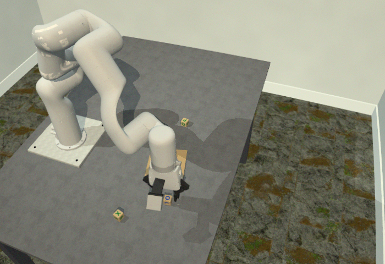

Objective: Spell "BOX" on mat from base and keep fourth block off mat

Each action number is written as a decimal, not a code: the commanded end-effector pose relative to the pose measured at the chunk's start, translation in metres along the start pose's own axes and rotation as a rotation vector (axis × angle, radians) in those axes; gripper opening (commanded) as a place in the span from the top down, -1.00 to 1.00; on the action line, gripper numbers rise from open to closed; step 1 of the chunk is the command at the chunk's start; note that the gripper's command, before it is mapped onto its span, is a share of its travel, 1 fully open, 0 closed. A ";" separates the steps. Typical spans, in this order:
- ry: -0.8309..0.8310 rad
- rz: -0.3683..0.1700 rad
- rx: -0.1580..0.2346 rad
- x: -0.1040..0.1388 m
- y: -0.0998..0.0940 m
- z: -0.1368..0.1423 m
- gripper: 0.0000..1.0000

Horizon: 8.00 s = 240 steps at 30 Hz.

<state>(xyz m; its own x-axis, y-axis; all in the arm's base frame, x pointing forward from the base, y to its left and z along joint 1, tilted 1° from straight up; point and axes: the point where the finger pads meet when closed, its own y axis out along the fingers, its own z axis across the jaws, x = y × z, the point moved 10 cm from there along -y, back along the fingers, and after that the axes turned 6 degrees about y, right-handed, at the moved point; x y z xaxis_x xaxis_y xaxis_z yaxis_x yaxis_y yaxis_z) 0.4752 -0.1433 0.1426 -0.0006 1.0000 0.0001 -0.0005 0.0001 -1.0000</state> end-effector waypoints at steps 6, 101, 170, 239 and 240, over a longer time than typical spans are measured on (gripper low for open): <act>0.000 0.001 -0.004 0.000 -0.002 -0.001 -0.26; 0.000 0.001 -0.004 0.000 0.028 -0.001 0.57; 0.039 0.001 -0.005 0.090 -0.077 0.028 0.57; 0.072 0.000 -0.006 0.157 0.019 0.066 0.57; 0.072 0.000 -0.006 0.157 0.019 0.066 0.57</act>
<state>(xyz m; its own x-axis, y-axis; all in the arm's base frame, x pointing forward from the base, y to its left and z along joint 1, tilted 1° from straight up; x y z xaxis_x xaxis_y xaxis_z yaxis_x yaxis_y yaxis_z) 0.4082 0.0137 0.1234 0.0712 0.9975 0.0003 0.0028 0.0001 -1.0000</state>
